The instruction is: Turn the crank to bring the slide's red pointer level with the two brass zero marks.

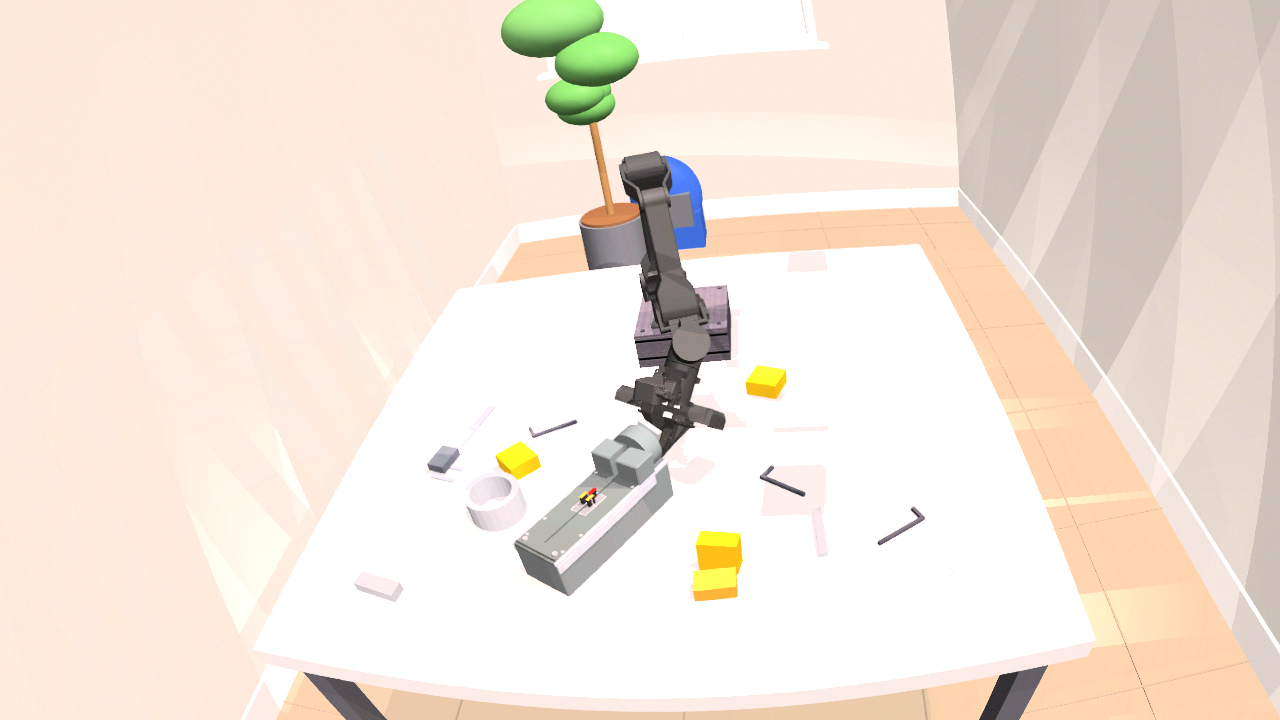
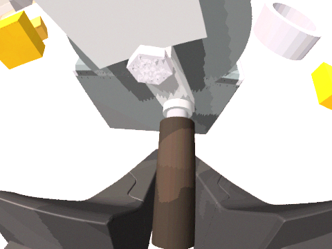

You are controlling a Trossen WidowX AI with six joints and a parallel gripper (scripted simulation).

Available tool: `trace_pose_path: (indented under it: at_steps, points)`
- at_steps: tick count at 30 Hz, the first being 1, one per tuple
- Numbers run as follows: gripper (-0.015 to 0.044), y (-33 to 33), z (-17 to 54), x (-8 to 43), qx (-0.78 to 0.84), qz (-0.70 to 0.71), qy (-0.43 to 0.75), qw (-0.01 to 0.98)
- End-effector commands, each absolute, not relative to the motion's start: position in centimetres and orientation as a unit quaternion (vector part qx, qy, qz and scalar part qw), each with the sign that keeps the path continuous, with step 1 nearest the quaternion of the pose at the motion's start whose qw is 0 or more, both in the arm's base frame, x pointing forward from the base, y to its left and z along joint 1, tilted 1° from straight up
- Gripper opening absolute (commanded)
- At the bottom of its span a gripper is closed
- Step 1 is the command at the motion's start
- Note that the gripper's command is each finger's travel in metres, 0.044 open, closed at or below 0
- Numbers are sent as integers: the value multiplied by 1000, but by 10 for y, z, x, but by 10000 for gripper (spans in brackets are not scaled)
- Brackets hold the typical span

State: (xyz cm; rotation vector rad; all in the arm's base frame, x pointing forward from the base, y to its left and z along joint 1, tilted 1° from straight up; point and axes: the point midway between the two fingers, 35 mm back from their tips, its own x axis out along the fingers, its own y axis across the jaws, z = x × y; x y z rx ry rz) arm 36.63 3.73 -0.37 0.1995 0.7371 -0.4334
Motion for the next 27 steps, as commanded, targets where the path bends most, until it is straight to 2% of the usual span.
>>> trace_pose_path:
  at_steps: [1,27]
  points:
    - [0,30,0,362,94,-218,356,904]
    - [0,21,34,357,94,-218,356,904]
